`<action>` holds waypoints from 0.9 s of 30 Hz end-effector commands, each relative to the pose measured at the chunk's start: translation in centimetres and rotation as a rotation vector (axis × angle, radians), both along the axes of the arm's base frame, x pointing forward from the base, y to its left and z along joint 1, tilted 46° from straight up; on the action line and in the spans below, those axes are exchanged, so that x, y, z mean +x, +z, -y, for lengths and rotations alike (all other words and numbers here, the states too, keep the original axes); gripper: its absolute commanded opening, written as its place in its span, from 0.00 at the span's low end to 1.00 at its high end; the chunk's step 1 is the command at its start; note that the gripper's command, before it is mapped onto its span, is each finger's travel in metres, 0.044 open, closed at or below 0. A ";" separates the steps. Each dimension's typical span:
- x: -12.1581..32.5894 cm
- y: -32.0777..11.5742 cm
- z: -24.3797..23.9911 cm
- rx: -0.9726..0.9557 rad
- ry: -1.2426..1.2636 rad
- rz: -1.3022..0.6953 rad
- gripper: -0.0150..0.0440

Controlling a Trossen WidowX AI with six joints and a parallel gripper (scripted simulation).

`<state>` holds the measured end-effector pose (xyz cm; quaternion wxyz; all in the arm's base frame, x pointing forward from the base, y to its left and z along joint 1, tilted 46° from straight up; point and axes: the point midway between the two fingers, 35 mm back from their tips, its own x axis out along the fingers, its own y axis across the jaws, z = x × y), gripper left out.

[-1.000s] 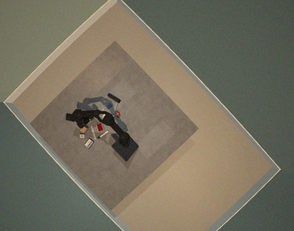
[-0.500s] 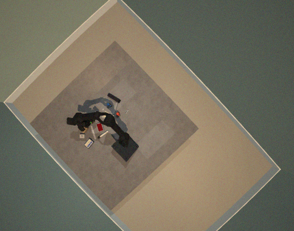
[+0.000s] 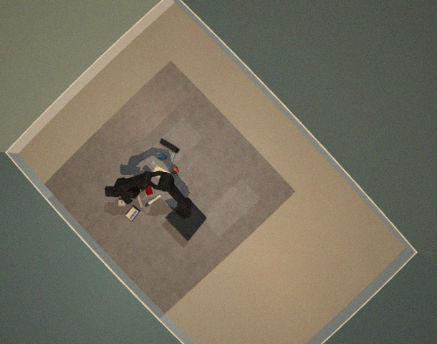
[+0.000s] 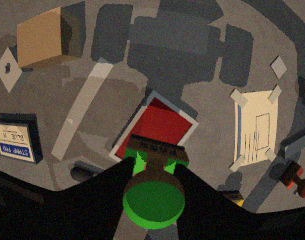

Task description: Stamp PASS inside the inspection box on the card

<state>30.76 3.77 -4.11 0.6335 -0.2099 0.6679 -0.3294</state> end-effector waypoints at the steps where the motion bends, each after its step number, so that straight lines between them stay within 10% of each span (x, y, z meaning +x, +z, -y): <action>1: -1.3 -0.1 -0.3 0.003 -0.003 0.005 0.25; 27: -1.4 -1.2 0.7 0.003 -0.002 0.004 0.25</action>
